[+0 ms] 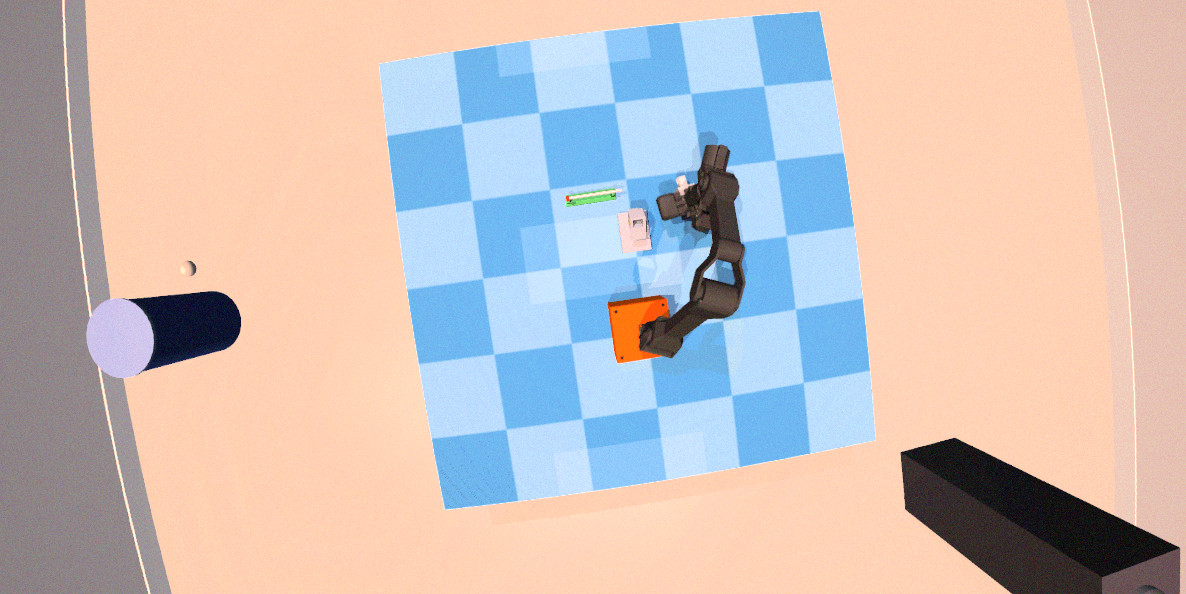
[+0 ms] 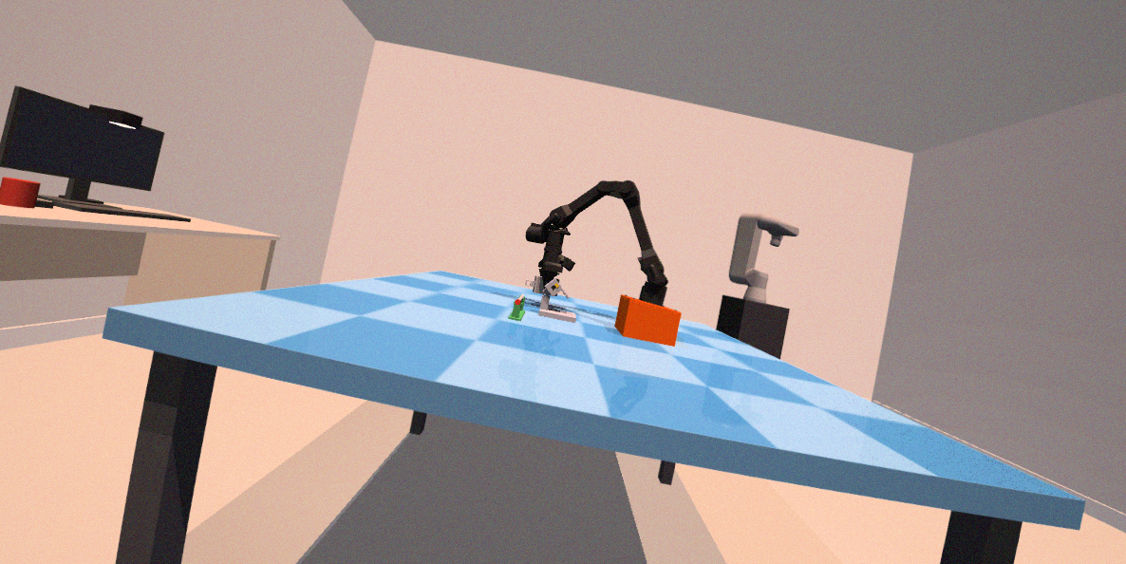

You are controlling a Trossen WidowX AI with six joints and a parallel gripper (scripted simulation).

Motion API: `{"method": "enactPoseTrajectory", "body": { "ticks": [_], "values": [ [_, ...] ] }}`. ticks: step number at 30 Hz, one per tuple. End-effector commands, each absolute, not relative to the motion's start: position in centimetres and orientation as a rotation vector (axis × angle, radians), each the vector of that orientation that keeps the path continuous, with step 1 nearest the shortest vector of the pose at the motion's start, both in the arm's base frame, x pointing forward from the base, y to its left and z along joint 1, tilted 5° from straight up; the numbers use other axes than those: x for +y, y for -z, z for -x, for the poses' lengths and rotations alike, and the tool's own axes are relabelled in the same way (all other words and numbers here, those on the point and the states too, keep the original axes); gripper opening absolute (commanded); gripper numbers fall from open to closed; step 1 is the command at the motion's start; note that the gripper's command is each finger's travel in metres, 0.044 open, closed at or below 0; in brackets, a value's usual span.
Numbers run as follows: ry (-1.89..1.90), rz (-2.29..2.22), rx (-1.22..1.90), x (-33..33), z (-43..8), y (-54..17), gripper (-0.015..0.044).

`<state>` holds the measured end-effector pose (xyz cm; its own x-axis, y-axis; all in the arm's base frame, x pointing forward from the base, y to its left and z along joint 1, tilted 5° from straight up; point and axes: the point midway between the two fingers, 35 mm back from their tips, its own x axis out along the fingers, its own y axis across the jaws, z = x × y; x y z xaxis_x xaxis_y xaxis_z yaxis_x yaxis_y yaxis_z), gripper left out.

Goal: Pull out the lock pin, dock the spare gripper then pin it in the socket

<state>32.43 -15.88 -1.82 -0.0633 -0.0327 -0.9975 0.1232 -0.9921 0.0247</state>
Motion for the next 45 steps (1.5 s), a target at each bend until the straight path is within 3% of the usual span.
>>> {"method": "enactPoseTrajectory", "body": {
  "ticks": [1, 25, 41, 45],
  "values": [
    [2.229, -2.109, 0.028, -16.0, -32.5, 1.5, 0.0],
    [2.23, -2.108, 0.028, -16.2, -32.2, 6.2, 0.0],
    [2.235, -2.107, 0.034, -16.0, -32.1, 6.0, 0.042],
    [2.235, -2.107, 0.034, -16.0, -32.2, 5.7, 0.044]
  ]
}}
